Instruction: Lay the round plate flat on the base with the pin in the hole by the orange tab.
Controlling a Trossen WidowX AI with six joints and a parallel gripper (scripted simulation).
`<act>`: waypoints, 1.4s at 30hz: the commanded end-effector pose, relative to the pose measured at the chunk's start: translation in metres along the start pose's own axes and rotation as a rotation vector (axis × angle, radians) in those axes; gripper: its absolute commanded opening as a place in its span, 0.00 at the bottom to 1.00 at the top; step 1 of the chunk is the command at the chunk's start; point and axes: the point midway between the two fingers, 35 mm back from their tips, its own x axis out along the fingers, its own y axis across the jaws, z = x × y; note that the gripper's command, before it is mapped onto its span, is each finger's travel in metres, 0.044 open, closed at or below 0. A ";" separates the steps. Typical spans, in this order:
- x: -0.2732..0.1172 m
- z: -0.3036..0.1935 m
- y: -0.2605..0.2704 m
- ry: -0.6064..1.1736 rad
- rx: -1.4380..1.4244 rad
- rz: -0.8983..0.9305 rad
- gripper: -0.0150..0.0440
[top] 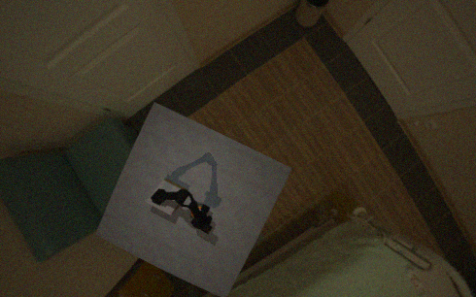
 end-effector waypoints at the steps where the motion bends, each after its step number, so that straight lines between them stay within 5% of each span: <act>1: 0.001 0.000 -0.007 0.006 0.005 -0.008 0.25; 42: 0.000 0.002 -0.025 0.006 0.005 -0.009 0.25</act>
